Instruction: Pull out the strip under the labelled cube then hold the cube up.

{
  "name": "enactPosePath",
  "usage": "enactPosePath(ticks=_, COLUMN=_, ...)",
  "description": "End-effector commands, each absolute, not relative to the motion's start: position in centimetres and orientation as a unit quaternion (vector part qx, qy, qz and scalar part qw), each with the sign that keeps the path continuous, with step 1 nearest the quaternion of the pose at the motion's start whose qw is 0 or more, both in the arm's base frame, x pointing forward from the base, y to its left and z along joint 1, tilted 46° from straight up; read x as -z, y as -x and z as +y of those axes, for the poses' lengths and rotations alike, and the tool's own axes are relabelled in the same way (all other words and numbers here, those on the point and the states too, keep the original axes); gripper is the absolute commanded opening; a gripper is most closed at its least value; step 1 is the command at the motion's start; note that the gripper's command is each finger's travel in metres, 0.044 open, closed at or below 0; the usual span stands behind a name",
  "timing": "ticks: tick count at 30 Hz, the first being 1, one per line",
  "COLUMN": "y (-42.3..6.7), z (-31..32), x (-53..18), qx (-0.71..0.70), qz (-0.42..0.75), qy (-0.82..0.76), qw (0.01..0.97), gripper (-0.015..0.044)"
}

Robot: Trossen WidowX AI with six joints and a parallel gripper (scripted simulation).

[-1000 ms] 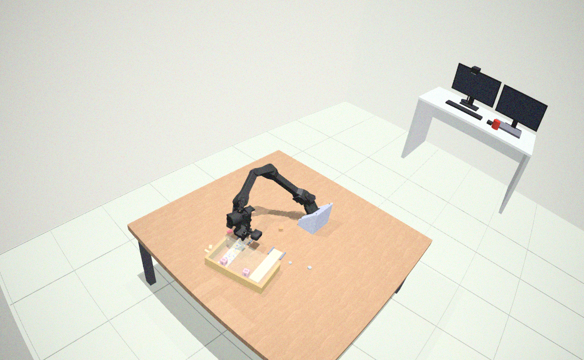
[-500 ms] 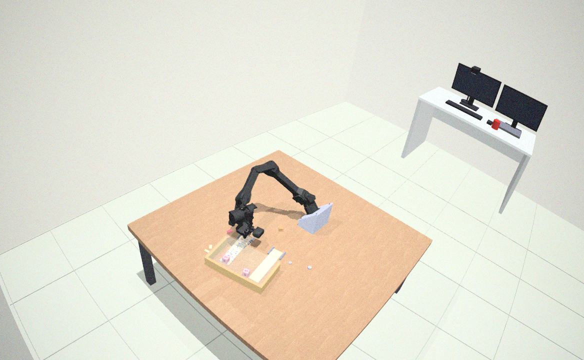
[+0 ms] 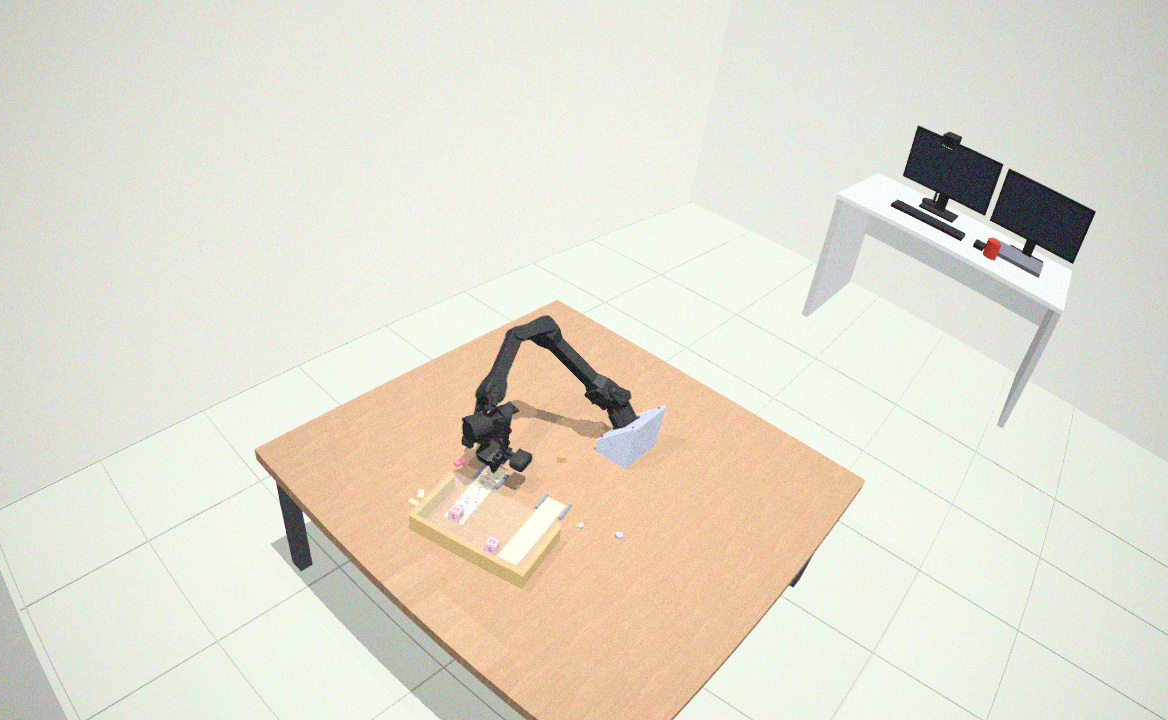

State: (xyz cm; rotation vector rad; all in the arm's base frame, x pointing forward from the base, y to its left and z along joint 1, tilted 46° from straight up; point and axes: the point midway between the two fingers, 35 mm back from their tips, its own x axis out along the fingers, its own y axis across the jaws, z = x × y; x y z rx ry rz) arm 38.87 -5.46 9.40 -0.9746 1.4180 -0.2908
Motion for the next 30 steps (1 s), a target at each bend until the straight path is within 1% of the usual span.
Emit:
enactPosePath(ticks=1, y=-37.8, z=-6.3, x=-9.1, qx=0.127, qz=0.631, qy=0.426, qw=0.636, gripper=0.0000)
enactPosePath(ticks=30, y=-33.8, z=-7.9, x=-9.7, qx=0.127, qz=0.632, qy=0.426, qw=0.635, gripper=0.0000)
